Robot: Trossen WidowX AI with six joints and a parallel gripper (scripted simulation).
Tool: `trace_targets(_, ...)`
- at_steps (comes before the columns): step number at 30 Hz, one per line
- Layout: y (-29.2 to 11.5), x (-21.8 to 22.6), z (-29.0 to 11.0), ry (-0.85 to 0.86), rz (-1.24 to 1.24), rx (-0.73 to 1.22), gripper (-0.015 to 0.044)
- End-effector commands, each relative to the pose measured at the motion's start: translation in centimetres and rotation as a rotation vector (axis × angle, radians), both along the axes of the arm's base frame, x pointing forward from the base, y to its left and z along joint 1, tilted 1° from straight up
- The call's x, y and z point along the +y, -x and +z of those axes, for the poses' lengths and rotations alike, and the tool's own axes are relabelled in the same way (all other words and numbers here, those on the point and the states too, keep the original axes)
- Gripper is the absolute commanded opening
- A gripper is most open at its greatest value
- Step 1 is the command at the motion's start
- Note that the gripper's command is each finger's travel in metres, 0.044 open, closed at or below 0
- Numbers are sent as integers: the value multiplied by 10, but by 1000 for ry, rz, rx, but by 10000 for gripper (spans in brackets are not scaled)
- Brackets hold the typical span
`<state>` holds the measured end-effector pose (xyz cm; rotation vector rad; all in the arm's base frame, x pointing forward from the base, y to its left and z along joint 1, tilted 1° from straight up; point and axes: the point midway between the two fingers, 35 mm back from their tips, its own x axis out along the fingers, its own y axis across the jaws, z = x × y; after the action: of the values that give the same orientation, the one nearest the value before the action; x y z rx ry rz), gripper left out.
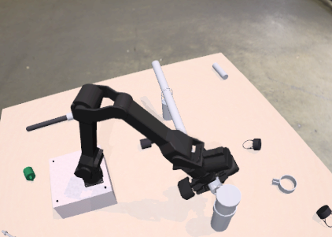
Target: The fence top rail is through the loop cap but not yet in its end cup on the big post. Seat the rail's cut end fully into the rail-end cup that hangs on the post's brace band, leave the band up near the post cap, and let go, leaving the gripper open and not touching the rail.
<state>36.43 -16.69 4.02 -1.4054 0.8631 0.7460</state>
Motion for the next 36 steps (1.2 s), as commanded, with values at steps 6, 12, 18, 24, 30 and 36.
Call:
trace_targets(6, 6, 0, 1, 4, 70, 1, 0)
trace_targets(12, 7, 0, 1, 4, 76, 2, 0)
trace_targets(18, 5, 0, 1, 4, 57, 1, 0)
trace_targets(24, 4, 0, 1, 4, 42, 0, 0)
trace_targets(30, 5, 0, 0, 8, 55, 7, 0)
trace_targets(36, 5, 0, 0, 8, 55, 7, 53)
